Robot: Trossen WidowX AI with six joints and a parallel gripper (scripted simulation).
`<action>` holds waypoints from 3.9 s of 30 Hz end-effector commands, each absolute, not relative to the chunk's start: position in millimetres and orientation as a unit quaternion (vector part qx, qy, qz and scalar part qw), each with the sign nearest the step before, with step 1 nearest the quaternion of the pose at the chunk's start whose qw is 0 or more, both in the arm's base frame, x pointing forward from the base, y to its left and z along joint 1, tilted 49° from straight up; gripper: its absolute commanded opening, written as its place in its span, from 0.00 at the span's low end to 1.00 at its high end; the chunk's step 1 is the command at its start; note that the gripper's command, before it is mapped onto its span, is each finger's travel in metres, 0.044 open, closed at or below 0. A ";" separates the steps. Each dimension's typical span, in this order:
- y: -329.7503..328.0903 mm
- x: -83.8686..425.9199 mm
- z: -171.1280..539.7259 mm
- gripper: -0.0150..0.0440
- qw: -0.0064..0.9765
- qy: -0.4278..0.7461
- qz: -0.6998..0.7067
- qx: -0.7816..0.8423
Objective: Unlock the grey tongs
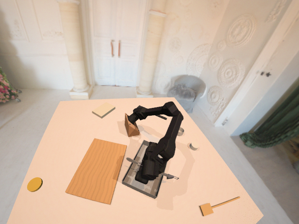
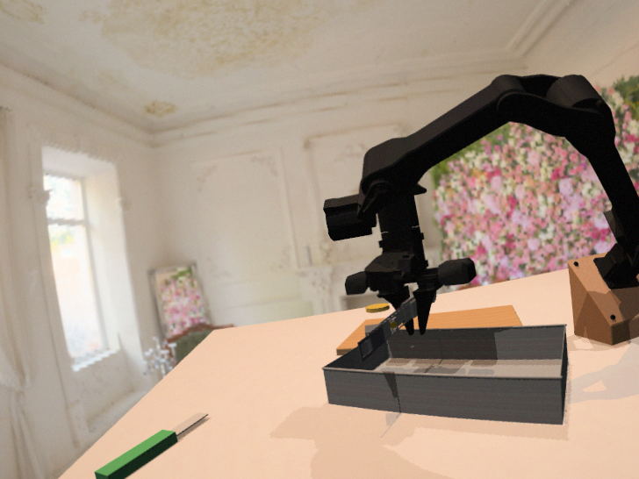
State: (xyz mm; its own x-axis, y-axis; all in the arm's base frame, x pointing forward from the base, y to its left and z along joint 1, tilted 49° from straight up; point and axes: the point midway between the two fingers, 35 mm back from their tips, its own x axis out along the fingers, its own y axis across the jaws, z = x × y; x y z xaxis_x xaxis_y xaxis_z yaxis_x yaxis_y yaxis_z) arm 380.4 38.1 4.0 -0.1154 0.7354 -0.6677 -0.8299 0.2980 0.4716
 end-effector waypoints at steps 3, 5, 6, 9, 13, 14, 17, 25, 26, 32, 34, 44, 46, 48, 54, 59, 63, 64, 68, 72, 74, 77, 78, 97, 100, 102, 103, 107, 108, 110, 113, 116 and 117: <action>-23.8 385.9 57.8 0.00 0.671 0.453 0.584 -0.051; -25.6 385.6 59.7 0.00 0.671 0.453 0.585 -0.051; -25.6 385.6 59.7 0.00 0.671 0.453 0.585 -0.051; -25.6 385.6 59.7 0.00 0.671 0.453 0.585 -0.051; -25.6 385.6 59.7 0.00 0.671 0.453 0.585 -0.051; -25.6 385.6 59.7 0.00 0.671 0.453 0.585 -0.051; -25.6 384.4 55.6 0.00 0.670 0.461 0.580 -0.041; -67.6 375.1 15.6 0.00 0.670 0.550 0.494 0.066; -73.6 373.0 9.6 0.00 0.668 0.563 0.480 0.082; -104.1 359.1 -22.2 0.00 0.652 0.621 0.402 0.170; -105.0 358.6 -23.1 0.00 0.651 0.622 0.399 0.173; -134.9 343.9 -49.9 0.00 0.626 0.667 0.318 0.249; -145.3 337.4 -59.9 0.00 0.614 0.681 0.286 0.277; -155.5 330.4 -69.8 0.00 0.601 0.694 0.255 0.305; -180.3 309.5 -96.0 0.00 0.559 0.719 0.170 0.375; -181.0 308.8 -96.8 0.00 0.558 0.720 0.167 0.377; -181.0 308.8 -96.8 0.00 0.558 0.720 0.167 0.377; -181.1 308.9 -97.1 0.00 0.559 0.720 0.167 0.377; -182.0 309.4 -101.4 0.00 0.570 0.712 0.157 0.379; -183.4 310.2 -108.3 0.00 0.589 0.699 0.141 0.381; -184.1 310.6 -111.4 0.00 0.598 0.692 0.132 0.382; -185.0 311.0 -115.8 0.00 0.611 0.681 0.121 0.384; -185.3 311.1 -117.1 0.00 0.616 0.677 0.117 0.385; -188.1 309.7 -132.6 0.00 0.694 0.598 0.053 0.397; -187.9 308.8 -133.3 0.00 0.705 0.584 0.044 0.399; -187.7 308.2 -133.5 0.00 0.713 0.575 0.039 0.401; -187.6 307.9 -133.5 0.00 0.716 0.570 0.036 0.401; -186.9 306.3 -133.2 0.00 0.730 0.551 0.026 0.403; -186.7 305.8 -132.9 0.00 0.734 0.546 0.024 0.404; -186.1 304.8 -132.3 0.00 0.741 0.536 0.019 0.405; -185.1 303.2 -131.0 0.00 0.751 0.521 0.012 0.406; -183.8 301.4 -129.2 0.00 0.760 0.506 0.006 0.407; -183.4 300.7 -128.5 0.00 0.763 0.501 0.004 0.408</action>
State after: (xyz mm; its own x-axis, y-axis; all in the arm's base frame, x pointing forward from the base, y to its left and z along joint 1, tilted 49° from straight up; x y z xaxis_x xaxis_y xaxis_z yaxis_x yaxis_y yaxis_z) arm 300.9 -182.1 -134.5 0.4580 0.4398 -0.7725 0.4076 0.6684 0.6222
